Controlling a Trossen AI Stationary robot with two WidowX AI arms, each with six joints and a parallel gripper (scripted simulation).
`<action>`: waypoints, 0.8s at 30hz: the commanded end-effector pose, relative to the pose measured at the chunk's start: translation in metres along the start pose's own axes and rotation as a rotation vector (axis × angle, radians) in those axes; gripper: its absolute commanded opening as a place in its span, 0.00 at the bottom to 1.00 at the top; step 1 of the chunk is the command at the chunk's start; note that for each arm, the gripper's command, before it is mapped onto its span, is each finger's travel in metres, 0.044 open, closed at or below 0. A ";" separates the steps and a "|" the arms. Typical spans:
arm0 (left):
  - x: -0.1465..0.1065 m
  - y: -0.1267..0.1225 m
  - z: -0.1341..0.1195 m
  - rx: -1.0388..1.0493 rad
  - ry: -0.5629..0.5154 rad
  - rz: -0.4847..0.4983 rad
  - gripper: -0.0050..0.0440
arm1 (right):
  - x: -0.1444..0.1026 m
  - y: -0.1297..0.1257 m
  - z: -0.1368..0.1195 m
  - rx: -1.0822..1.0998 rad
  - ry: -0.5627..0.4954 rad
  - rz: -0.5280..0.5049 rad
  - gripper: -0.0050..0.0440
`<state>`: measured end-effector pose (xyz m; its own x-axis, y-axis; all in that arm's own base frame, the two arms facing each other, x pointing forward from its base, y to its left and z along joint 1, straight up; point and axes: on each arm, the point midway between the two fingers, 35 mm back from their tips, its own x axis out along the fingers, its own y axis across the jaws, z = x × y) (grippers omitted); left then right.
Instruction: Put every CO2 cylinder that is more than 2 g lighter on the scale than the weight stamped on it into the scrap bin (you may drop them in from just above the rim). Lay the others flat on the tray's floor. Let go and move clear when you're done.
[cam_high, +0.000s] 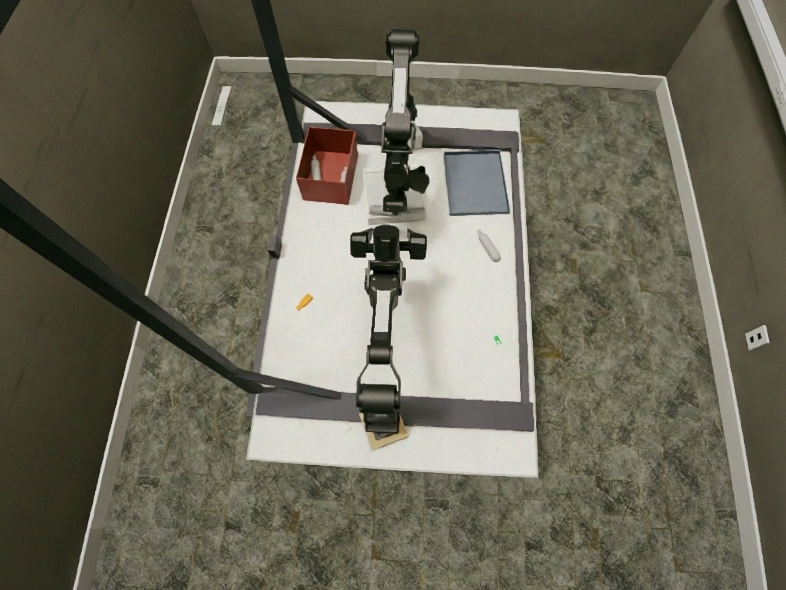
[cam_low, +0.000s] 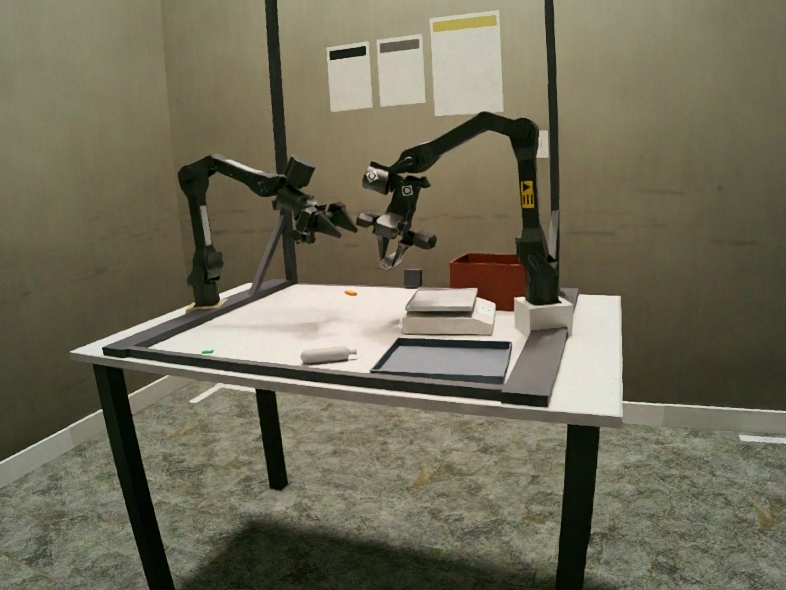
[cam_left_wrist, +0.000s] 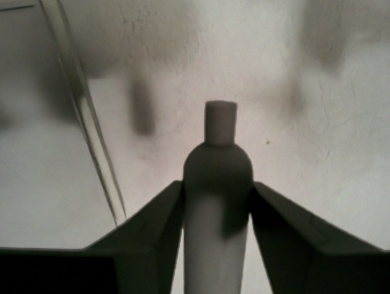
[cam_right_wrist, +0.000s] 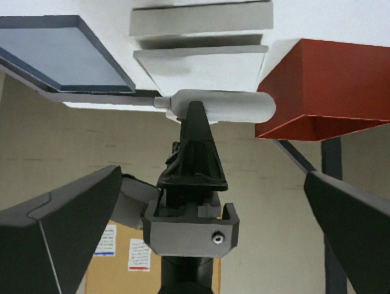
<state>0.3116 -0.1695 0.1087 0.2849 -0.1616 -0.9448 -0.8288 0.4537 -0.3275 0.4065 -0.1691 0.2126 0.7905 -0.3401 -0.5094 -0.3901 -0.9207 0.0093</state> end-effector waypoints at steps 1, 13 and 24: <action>-0.006 -0.013 -0.001 0.000 -0.001 -0.028 0.00 | -0.006 0.000 -0.011 0.002 0.030 0.000 1.00; -0.011 -0.018 -0.001 0.000 -0.001 -0.037 0.00 | -0.006 0.000 -0.011 0.002 0.030 0.000 1.00; -0.010 -0.017 -0.002 0.331 -0.009 -0.032 0.00 | -0.006 0.000 -0.011 0.002 0.030 0.000 1.00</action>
<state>0.3171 -0.1729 0.1119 0.2871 -0.1573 -0.9449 -0.7360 0.5951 -0.3227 0.4065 -0.1691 0.2126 0.7905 -0.3401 -0.5094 -0.3901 -0.9207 0.0093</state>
